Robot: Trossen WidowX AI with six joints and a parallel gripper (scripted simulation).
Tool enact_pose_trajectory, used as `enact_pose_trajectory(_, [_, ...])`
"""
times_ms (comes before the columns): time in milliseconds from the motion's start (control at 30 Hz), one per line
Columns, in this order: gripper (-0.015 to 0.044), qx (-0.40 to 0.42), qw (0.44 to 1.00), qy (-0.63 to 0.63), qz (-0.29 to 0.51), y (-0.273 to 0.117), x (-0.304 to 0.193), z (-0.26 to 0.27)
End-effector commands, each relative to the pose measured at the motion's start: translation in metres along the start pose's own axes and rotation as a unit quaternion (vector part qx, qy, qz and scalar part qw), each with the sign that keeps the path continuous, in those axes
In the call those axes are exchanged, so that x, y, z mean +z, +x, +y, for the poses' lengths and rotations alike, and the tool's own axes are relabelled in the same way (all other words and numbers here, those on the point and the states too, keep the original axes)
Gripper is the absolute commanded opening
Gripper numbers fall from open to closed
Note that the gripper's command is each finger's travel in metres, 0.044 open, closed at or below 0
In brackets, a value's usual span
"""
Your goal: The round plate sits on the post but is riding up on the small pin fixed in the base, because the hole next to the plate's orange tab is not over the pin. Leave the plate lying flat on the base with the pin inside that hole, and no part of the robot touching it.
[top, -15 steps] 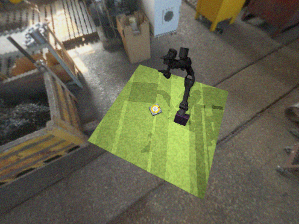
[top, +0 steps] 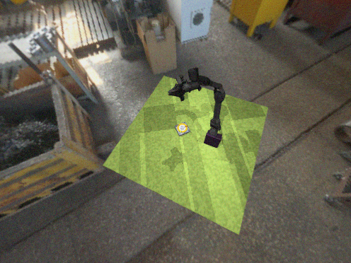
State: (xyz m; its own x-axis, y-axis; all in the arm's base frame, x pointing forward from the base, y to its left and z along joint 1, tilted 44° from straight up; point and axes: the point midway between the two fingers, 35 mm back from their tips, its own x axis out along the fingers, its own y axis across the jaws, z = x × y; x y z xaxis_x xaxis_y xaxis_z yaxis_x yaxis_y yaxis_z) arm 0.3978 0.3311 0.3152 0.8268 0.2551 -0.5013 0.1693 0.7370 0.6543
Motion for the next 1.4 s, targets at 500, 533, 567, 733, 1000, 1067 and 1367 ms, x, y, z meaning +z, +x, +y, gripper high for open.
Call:
enact_pose_trajectory(500, [0.0, -0.381, 0.899, -0.211, 0.041, 0.049, 0.052, -0.305])
enact_pose_trajectory(533, [0.0, -0.4, 0.888, -0.22, 0.051, 0.046, 0.052, -0.322])
enact_pose_trajectory(567, [0.0, -0.404, 0.886, -0.222, 0.054, 0.045, 0.052, -0.326])
enact_pose_trajectory(733, [0.0, -0.494, 0.821, -0.259, 0.122, 0.015, 0.047, -0.412])
enact_pose_trajectory(1000, [0.0, -0.588, 0.71, -0.292, 0.255, -0.054, 0.022, -0.517])
enact_pose_trajectory(1067, [0.0, -0.601, 0.685, -0.295, 0.287, -0.072, 0.014, -0.535])
enact_pose_trajectory(1367, [0.0, -0.602, 0.682, -0.296, 0.291, -0.074, 0.013, -0.538])
